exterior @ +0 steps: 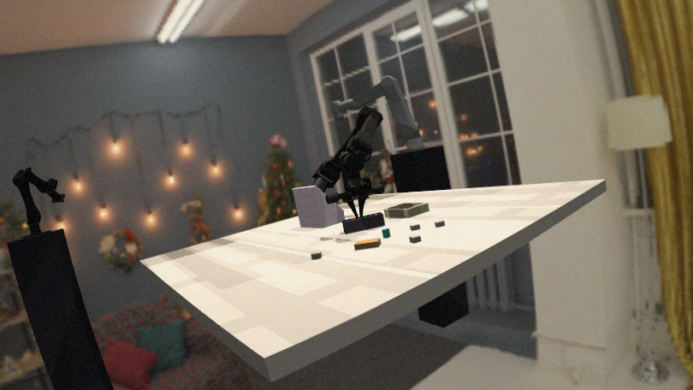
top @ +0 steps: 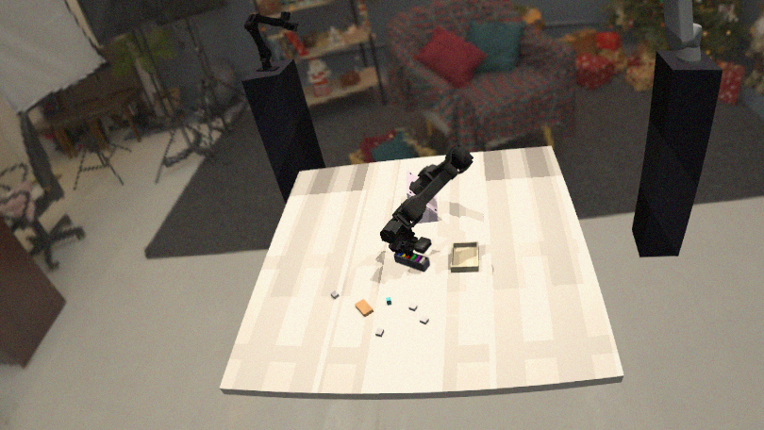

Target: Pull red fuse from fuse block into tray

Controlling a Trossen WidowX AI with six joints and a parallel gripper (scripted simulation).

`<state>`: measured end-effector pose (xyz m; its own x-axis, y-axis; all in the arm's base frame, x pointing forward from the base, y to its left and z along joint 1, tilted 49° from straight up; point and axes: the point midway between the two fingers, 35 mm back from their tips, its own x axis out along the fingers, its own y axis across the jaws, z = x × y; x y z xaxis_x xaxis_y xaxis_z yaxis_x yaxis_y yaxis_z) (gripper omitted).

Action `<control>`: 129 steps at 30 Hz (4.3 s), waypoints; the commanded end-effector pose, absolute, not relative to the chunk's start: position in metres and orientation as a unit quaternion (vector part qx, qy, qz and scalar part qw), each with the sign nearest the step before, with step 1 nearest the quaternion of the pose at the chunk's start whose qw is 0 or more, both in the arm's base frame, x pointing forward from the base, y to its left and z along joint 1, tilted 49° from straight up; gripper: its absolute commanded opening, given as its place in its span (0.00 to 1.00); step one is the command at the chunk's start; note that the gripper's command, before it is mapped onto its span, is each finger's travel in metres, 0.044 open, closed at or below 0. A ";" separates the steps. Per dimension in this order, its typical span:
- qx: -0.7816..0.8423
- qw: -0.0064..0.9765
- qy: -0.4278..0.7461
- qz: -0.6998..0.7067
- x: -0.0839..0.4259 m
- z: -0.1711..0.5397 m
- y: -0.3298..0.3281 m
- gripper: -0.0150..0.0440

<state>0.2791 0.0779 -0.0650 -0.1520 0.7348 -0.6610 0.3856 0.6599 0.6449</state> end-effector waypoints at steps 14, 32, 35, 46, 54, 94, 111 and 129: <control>0.378 0.530 0.741 0.164 0.281 -0.060 0.072 0.25; 0.379 0.530 0.741 0.163 0.282 -0.055 0.066 0.25; 0.379 0.530 0.741 0.163 0.283 -0.054 0.065 0.25; 0.379 0.530 0.741 0.163 0.283 -0.050 0.060 0.25; 0.380 0.530 0.741 0.163 0.284 -0.047 0.058 0.25; 0.380 0.530 0.741 0.161 0.290 -0.022 0.036 0.25; 0.377 0.535 0.740 0.154 0.296 0.067 0.115 0.25; 0.383 0.527 0.741 0.165 0.270 0.129 0.172 0.25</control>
<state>0.2706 0.1702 0.1290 -0.1528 0.7385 -0.6568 0.3867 0.6563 0.6479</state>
